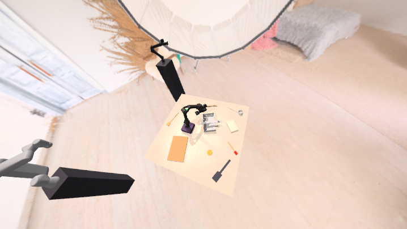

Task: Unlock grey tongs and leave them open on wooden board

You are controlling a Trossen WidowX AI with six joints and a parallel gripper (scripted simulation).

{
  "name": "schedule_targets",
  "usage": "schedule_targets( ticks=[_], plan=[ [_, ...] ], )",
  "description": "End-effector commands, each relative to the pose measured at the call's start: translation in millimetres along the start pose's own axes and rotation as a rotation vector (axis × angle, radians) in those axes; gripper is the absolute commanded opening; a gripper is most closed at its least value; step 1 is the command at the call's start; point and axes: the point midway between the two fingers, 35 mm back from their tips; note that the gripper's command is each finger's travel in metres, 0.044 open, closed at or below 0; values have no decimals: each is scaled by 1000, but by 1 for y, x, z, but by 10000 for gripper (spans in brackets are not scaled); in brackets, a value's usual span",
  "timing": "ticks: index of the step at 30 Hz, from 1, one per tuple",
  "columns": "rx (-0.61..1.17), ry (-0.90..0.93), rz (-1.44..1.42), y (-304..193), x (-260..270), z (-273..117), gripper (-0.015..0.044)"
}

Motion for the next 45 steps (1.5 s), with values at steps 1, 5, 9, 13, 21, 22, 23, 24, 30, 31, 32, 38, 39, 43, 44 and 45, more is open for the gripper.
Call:
schedule_targets(
  ticks=[1,5,9,13,21,22,23,24,30,31,32,38,39,43,44,45],
  plan=[
    [56,-69,188,-22,-24,-12,260],
    [91,-111,283,-34,-36,-16,260],
    [166,-169,533,-64,-54,-24,260],
    [333,-283,941,-102,-75,-39,260],
    [581,-697,1644,-174,-105,-78,260],
    [587,-716,1664,-176,-106,-80,260],
    [589,-722,1671,-177,-106,-80,260],
    [589,-722,1671,-177,-106,-80,260],
    [589,-722,1671,-177,-106,-80,260],
    [589,-722,1671,-177,-106,-80,260],
    [589,-722,1671,-177,-106,-80,260],
    [588,-722,1671,-178,-107,-81,260],
    [588,-722,1671,-178,-107,-81,260],
    [588,-722,1671,-179,-107,-80,260],
    [588,-722,1671,-180,-108,-79,260],
    [588,-722,1671,-181,-108,-78,260]
  ],
)
Point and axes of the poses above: the point midway between the two fingers, 35 mm back from their tips, its own z axis out along the fingers, its own x axis across the jaws, y = z × x, and after that the axes turned 7 degrees about z, right-handed
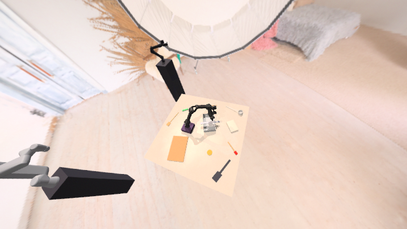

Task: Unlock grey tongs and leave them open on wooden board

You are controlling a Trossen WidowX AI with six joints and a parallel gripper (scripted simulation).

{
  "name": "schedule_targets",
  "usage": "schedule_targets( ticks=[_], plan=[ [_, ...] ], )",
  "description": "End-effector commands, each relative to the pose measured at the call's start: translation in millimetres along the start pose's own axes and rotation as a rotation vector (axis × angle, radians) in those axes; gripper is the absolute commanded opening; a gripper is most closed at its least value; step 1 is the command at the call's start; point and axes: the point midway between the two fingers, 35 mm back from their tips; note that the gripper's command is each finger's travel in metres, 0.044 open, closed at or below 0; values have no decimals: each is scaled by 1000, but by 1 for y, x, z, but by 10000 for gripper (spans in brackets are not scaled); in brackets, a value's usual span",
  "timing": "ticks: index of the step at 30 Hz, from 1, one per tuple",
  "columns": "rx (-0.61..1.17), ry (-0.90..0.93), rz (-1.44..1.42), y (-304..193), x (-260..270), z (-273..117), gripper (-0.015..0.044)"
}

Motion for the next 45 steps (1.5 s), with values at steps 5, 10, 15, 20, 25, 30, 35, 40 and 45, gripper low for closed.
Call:
schedule_targets(
  ticks=[5,10,15,20,25,30,35,40,45],
  plan=[
    [1,-4,4,1,0,12,260],
    [1,-5,4,2,0,20,260],
    [1,-5,4,2,0,28,260],
    [1,-5,4,2,0,37,260],
    [1,-6,4,2,0,45,260],
    [1,-6,4,2,0,53,260],
    [1,-7,4,1,-1,61,260],
    [1,-7,4,1,-1,69,260],
    [1,-8,4,0,-1,77,260]
  ],
)
Point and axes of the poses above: the point midway between the two fingers, 35 mm back from their tips, its own z axis out along the fingers, its own x axis across the jaws, y = z × x, and after that the axes turned 7 degrees about z, right-handed
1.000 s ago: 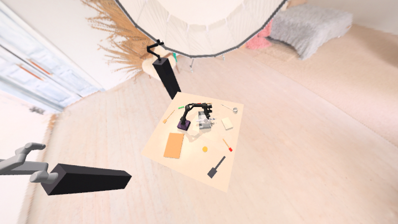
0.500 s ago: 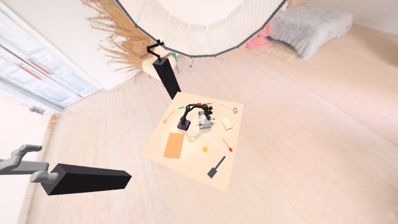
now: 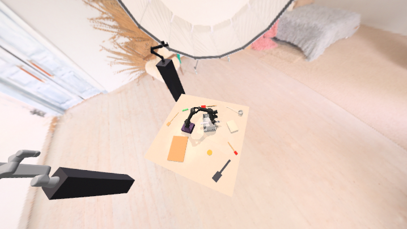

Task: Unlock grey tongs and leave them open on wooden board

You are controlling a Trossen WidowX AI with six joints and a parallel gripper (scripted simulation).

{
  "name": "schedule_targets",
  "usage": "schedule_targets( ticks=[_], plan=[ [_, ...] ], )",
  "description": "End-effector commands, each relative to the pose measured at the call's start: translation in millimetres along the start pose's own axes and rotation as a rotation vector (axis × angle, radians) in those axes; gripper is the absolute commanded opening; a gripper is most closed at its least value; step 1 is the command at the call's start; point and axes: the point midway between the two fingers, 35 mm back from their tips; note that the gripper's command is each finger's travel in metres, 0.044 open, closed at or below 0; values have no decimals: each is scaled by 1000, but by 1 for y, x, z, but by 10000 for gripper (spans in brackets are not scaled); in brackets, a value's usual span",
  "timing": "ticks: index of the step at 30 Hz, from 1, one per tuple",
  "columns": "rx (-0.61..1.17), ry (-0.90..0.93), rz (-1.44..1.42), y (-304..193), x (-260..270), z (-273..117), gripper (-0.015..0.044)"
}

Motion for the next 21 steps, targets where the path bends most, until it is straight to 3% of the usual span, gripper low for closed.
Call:
schedule_targets(
  ticks=[1,5,8,21],
  plan=[
    [7,-1,-4,-2,0,9,260],
    [7,-1,-4,-2,0,10,260],
    [3,-1,0,-1,0,7,181],
    [3,-1,0,-1,0,7,95]
  ],
)
Point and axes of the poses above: the point midway between the two fingers, 35 mm back from their tips, its own z axis out along the fingers, its own x axis across the jaws, y = z × x, and after that the axes turned 7 degrees about z, right-handed
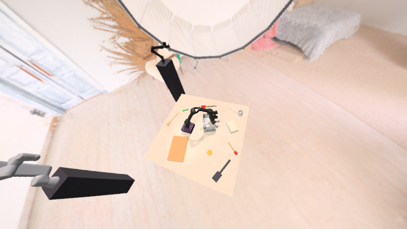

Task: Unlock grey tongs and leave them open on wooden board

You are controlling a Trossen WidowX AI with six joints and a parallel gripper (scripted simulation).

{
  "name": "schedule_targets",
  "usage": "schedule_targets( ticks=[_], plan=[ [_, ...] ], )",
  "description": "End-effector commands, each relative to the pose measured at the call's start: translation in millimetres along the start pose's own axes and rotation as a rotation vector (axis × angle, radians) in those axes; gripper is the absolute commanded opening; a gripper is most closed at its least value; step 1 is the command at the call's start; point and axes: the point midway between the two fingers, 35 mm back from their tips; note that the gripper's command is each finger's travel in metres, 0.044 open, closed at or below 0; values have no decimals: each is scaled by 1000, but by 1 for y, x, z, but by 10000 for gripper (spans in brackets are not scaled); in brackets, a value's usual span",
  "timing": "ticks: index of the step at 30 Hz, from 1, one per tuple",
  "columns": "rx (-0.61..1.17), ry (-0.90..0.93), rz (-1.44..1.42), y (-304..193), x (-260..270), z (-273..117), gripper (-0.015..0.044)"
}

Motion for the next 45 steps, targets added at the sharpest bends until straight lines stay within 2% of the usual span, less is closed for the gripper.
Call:
schedule_targets(
  ticks=[1,9,16,23,37,45],
  plan=[
    [1,1,-1,0,0,0,88],
    [1,1,-1,0,0,0,35],
    [1,1,-1,1,-4,-7,-149],
    [4,2,-4,6,-39,-66,-150],
    [8,15,3,6,-39,-65,-150],
    [60,198,91,3,-36,-61,-150]
  ],
)
Point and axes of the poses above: the point midway between the two fingers, 35 mm back from their tips, its own z axis out along the fingers, its own x axis across the jaws, y = z × x, and after that the axes turned 7 degrees about z, right-handed
